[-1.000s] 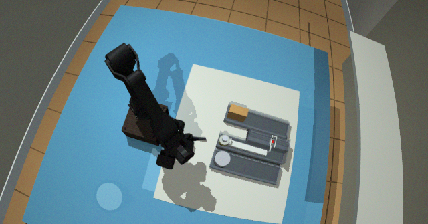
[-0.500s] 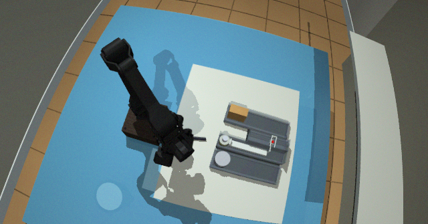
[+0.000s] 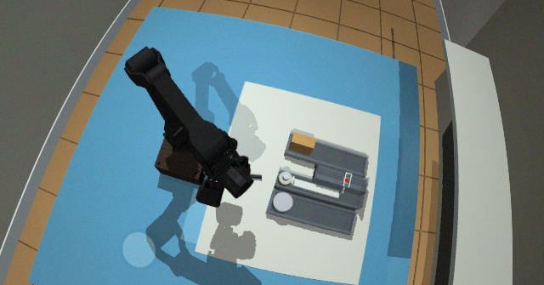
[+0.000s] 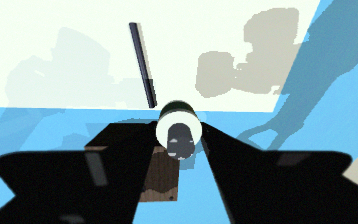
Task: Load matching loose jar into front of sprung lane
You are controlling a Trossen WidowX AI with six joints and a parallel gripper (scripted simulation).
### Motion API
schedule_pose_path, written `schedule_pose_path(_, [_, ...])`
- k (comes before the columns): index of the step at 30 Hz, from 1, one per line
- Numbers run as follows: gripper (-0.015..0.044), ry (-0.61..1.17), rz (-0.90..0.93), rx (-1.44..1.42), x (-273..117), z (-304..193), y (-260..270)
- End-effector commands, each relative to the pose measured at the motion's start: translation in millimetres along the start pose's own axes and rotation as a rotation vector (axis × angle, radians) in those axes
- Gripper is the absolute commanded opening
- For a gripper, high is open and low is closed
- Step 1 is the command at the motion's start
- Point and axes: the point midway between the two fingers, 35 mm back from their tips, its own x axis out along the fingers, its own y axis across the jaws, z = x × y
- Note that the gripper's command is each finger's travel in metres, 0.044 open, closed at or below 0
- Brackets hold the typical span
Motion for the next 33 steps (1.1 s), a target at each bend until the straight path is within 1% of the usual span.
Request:
schedule_pose_path(1, [0.0000,-0.007,0.007,0.012,0.8,16.5,4.2])
schedule_pose_path(12, [0.0000,-0.033,-0.005,0.021,10.3,66.5,25.4])
schedule_pose_path(21, [0.0000,-0.047,0.018,0.024,24.0,106.8,53.2])
schedule_pose_path(29, [0.0000,-0.024,0.009,0.049,39.8,133.8,77.9])
schedule_pose_path(33, [0.0000,-0.020,0.006,0.054,44.1,138.4,82.8])
